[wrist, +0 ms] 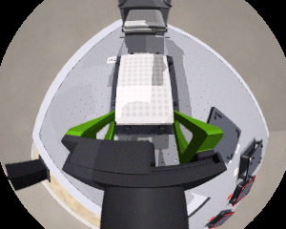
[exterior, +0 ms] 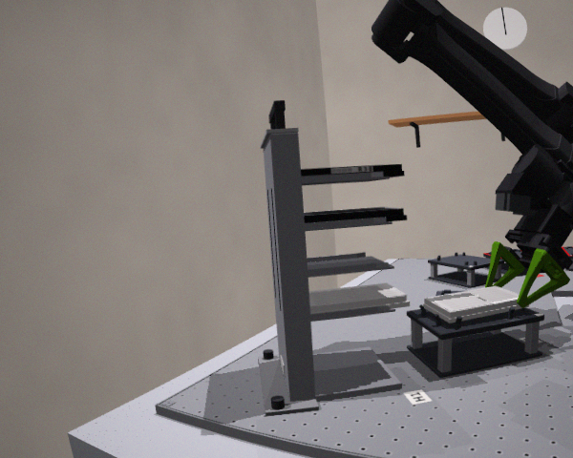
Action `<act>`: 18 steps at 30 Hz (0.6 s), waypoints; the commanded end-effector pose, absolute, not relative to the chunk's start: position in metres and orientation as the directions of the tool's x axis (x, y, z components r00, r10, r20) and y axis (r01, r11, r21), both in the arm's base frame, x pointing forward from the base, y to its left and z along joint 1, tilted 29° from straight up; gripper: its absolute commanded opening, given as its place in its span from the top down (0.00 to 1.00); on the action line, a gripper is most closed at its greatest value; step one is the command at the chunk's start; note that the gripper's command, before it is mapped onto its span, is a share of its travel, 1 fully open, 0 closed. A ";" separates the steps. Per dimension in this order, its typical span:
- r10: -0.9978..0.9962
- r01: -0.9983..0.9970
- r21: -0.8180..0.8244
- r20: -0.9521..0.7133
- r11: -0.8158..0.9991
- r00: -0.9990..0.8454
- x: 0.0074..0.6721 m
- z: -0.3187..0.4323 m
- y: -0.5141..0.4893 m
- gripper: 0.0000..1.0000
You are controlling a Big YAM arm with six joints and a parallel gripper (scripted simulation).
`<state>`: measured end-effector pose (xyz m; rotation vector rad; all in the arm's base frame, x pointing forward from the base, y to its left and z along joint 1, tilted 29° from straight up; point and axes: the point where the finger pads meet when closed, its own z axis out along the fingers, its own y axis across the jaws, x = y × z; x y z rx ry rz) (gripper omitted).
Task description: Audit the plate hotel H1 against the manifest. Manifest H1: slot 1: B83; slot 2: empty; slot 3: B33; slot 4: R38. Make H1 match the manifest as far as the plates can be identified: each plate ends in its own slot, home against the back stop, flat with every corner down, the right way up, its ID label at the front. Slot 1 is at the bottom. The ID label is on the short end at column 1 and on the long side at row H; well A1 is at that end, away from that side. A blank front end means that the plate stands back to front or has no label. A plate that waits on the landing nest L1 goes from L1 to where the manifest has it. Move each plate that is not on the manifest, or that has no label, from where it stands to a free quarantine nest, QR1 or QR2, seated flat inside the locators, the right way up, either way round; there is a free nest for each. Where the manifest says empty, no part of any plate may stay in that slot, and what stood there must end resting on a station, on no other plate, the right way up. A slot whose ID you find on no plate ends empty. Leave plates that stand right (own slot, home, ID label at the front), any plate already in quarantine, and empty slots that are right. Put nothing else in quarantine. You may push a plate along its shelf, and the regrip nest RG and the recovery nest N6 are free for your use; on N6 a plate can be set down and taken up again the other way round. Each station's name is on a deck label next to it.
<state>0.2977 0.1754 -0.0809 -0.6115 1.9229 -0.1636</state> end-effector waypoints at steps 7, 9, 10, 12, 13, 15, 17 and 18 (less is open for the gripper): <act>-0.506 -0.352 -0.398 -0.807 0.847 -0.306 0.294 -0.084 0.170 0.14; -0.500 -0.344 -0.396 -0.809 0.852 -0.307 0.298 -0.085 0.170 0.14; -0.498 -0.341 -0.395 -0.811 0.853 -0.307 0.300 -0.086 0.171 0.14; -0.498 -0.341 -0.395 -0.811 0.853 -0.307 0.301 -0.088 0.171 0.14; -0.502 -0.344 -0.397 -0.808 0.851 -0.309 0.299 -0.088 0.170 0.14; -0.506 -0.348 -0.399 -0.804 0.848 -0.312 0.298 -0.090 0.169 0.14; -0.505 -0.345 -0.399 -0.803 0.849 -0.314 0.299 -0.091 0.169 0.14; -0.506 -0.346 -0.400 -0.803 0.849 -0.315 0.300 -0.092 0.168 0.14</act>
